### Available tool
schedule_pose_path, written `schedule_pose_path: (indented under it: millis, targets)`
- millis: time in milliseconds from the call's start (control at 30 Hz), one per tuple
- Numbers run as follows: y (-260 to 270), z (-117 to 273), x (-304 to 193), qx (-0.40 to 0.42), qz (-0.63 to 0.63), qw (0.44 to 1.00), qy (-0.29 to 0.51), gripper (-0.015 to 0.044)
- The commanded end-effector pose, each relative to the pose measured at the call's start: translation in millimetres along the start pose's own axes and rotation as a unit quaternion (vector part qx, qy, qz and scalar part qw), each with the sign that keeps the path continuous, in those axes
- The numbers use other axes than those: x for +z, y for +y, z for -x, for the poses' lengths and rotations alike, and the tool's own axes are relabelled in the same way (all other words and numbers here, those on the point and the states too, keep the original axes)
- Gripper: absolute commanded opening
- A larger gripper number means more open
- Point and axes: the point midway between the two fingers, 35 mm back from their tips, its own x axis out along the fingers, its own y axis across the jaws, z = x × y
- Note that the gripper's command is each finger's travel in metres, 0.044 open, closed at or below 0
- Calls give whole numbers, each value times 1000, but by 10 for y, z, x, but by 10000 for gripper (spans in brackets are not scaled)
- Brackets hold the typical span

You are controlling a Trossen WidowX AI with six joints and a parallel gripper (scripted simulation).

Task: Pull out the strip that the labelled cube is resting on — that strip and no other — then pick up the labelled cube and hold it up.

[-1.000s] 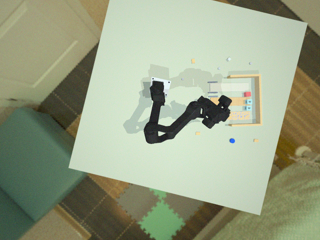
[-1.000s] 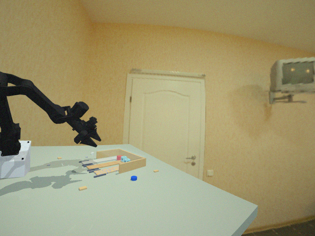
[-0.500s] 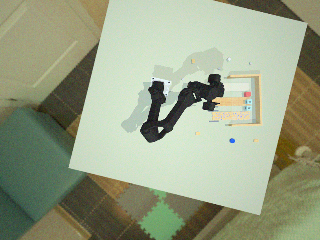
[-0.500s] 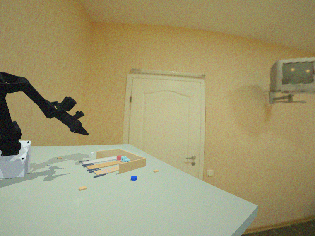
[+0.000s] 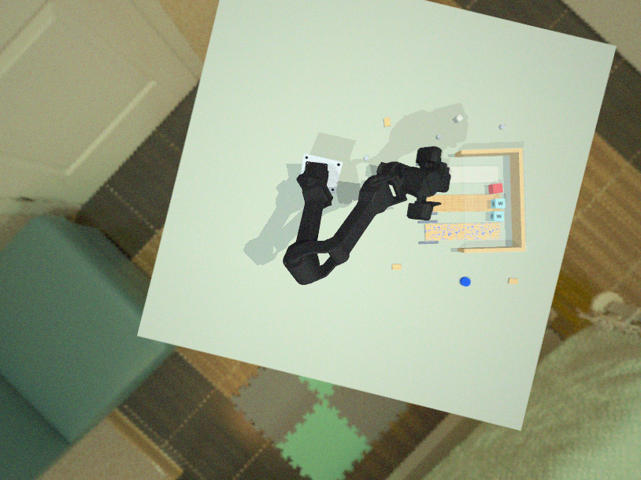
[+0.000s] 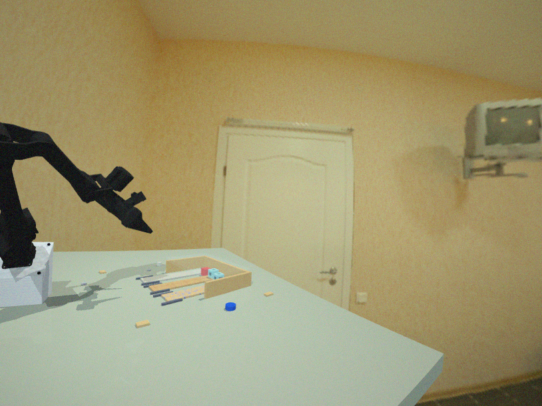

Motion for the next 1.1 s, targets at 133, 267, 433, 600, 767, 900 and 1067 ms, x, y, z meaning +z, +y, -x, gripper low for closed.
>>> schedule_pose_path:
  millis: [133,267,433,600,767,900,1067]
  targets:
    - [55,-488,-21,16,34,989,142,164]
    - [34,-730,-113,26,50,971,230,59]
    - [-48,-967,-285,35,65,937,343,0]
    - [-163,-1105,-466,42,74,895,439,0]
    - [-168,-1109,-473,42,74,893,442,0]
    - [-195,-1110,-472,42,74,893,442,0]
    - [-195,-1110,-472,42,74,893,442,0]
